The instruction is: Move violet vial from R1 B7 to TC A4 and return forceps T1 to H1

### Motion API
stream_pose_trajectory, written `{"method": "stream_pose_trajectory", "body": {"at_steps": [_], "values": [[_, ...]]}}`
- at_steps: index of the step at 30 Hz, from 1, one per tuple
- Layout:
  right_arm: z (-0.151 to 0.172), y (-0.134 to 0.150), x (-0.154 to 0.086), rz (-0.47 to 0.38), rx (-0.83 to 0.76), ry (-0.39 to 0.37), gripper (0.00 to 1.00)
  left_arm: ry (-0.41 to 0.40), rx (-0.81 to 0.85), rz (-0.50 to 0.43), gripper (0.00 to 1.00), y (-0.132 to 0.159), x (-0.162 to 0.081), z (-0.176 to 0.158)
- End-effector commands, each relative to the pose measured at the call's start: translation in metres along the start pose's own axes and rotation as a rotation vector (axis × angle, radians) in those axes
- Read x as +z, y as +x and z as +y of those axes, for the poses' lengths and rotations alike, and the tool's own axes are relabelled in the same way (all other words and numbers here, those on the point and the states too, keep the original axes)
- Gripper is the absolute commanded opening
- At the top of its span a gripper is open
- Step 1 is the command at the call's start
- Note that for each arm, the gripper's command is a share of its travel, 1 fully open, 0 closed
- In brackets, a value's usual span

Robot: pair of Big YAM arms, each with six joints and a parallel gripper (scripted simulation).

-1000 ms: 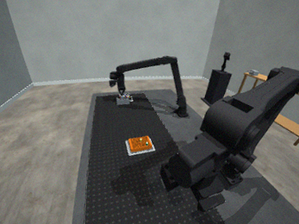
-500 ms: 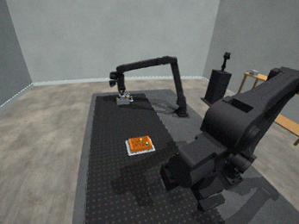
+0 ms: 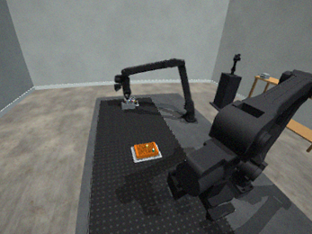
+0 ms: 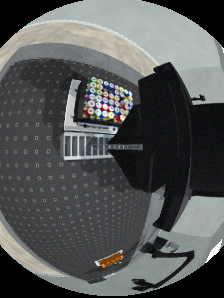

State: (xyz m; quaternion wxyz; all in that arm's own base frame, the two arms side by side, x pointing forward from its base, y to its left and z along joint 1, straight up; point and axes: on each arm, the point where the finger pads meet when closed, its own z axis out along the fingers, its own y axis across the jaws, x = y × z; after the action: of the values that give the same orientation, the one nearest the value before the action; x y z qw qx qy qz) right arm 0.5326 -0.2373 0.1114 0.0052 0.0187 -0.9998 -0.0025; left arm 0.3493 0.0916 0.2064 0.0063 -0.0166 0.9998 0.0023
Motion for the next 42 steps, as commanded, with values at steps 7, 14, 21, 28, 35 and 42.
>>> {"method": "stream_pose_trajectory", "body": {"at_steps": [7, 14, 21, 28, 35, 42], "values": [[-0.014, -0.013, -0.055, -0.081, 0.000, 0.041, 0.07, 0.009, 0.020, 0.027, 1.00, 0.001, 0.008, -0.004], [-0.013, -0.012, -0.061, -0.081, 0.000, 0.041, 0.07, 0.009, 0.020, 0.027, 1.00, 0.001, 0.008, -0.004], [-0.013, -0.012, -0.065, -0.081, 0.000, 0.041, 0.07, 0.009, 0.020, 0.027, 1.00, 0.001, 0.008, -0.004], [-0.013, -0.012, -0.070, -0.082, 0.000, 0.041, 0.07, 0.009, 0.020, 0.027, 1.00, 0.001, 0.008, -0.004], [-0.013, -0.011, -0.075, -0.082, 0.000, 0.041, 0.07, 0.009, 0.020, 0.027, 1.00, 0.001, 0.008, -0.004], [-0.013, -0.011, -0.079, -0.082, 0.000, 0.041, 0.07, 0.009, 0.020, 0.027, 1.00, 0.001, 0.008, -0.004]]}}
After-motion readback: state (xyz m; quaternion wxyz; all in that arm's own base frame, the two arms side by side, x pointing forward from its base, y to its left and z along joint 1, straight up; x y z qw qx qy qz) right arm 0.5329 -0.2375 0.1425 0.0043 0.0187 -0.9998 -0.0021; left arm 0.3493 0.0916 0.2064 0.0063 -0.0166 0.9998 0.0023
